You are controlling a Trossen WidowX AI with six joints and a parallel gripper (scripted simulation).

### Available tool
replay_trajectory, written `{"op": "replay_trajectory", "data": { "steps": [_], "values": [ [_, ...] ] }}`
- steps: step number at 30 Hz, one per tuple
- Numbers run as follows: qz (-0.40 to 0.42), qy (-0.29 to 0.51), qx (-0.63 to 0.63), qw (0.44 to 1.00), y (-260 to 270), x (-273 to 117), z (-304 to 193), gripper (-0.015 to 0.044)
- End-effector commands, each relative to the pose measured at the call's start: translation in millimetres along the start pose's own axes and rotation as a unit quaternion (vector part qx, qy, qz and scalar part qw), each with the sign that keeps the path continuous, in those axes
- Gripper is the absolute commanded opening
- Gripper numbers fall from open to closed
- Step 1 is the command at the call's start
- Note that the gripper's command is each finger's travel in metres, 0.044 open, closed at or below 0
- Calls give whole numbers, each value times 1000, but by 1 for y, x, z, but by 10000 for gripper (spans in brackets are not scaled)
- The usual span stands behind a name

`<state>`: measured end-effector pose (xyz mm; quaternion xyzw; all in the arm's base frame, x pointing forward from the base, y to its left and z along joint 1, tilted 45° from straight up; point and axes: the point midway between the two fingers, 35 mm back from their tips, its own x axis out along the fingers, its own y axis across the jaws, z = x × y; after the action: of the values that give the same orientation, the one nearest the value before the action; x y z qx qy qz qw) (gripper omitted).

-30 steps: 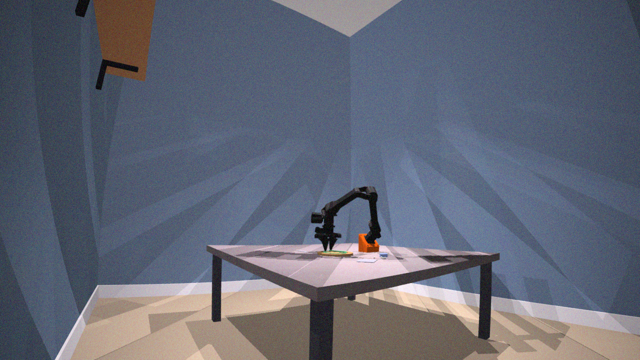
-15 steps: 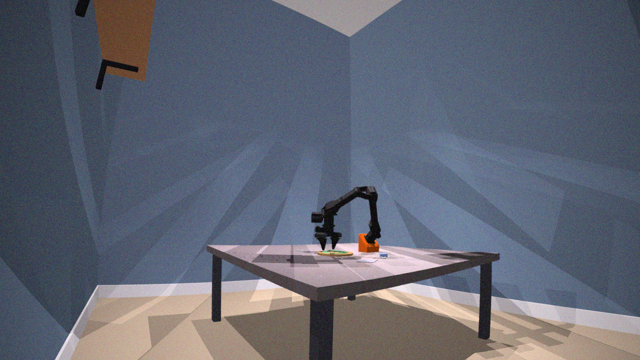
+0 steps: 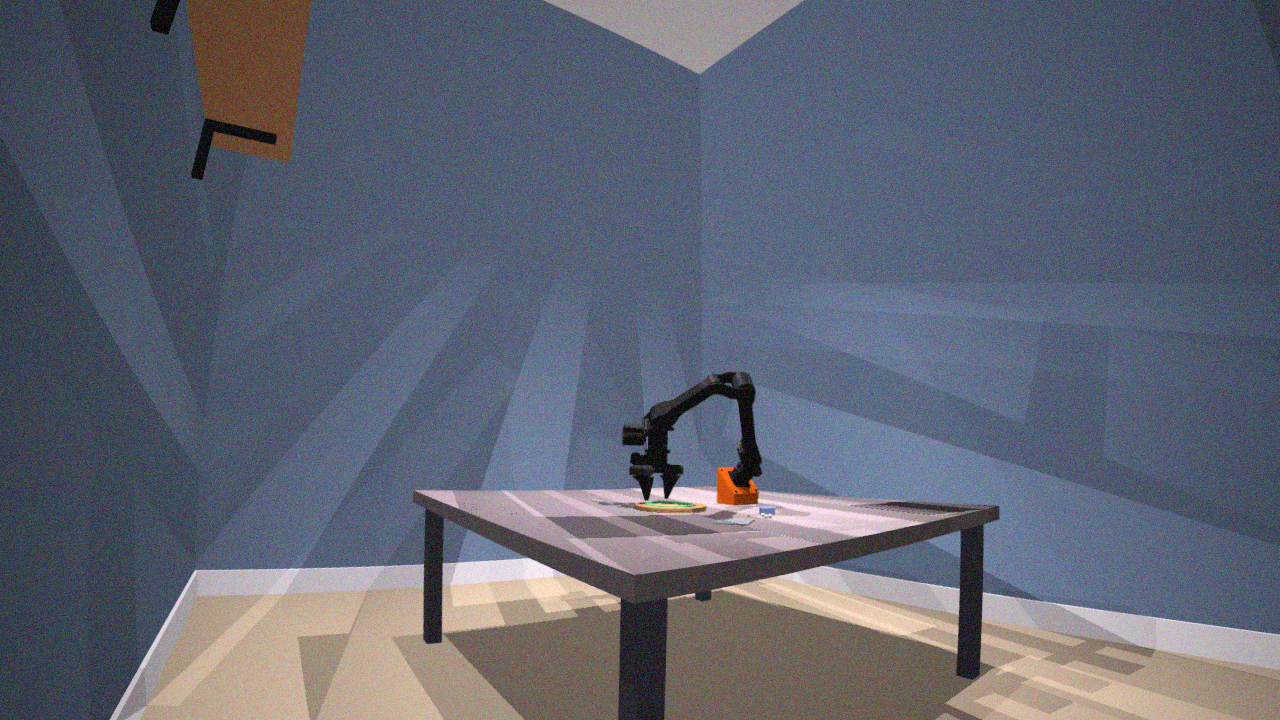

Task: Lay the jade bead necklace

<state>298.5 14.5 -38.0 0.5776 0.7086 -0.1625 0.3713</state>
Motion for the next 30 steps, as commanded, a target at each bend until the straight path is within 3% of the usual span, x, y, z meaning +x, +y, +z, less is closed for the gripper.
{"op": "replay_trajectory", "data": {
  "steps": [1,3,5,9,14,16,23,26,30],
  "values": [
    [0,-1,-3,1000,0,0,0,440],
    [0,-1,-3,1000,0,0,0,440],
    [0,-1,-37,999,1,-1,-3,387],
    [-1,-2,-236,972,3,-7,-20,282],
    [-1,-2,-481,877,5,-14,-43,151],
    [-1,-1,-570,822,5,-16,-52,120],
    [-1,0,-826,563,3,-24,-83,120],
    [0,1,-904,428,1,-27,-96,120],
    [1,1,-954,301,-2,-30,-109,120]
  ]
}}
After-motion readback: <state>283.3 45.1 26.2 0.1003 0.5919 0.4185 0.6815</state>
